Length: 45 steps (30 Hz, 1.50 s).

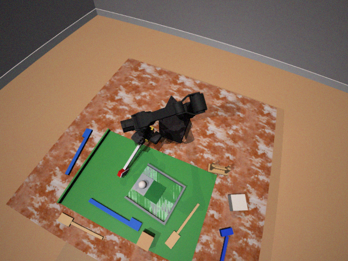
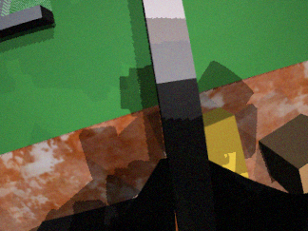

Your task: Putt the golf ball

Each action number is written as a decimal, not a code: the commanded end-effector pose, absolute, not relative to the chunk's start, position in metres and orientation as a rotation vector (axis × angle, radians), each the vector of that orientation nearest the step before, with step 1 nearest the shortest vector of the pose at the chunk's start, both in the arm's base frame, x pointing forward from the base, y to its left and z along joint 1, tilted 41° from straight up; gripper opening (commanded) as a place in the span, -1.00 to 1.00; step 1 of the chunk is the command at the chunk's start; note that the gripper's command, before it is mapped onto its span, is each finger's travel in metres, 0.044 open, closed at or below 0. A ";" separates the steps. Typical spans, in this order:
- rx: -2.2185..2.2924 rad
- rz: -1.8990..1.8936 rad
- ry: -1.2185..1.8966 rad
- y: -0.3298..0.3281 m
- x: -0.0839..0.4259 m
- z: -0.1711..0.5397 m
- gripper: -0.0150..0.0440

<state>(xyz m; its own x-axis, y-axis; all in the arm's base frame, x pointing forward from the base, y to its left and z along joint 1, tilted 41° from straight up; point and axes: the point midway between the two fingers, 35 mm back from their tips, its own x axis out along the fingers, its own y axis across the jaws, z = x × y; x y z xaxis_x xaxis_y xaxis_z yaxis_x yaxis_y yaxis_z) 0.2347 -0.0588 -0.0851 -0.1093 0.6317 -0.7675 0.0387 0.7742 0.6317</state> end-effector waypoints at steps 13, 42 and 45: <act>0.555 0.537 1.613 -0.088 0.240 -0.049 -0.49; 0.555 0.537 1.613 -0.088 0.240 -0.049 -0.49; 0.555 0.537 1.613 -0.088 0.240 -0.049 -0.49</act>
<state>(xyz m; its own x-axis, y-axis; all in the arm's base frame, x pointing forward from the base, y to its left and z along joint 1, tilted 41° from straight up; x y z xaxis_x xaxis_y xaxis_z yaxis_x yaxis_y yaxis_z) 0.2396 -0.0877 -0.0483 -0.1003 0.6333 -0.7674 0.0454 0.7734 0.6323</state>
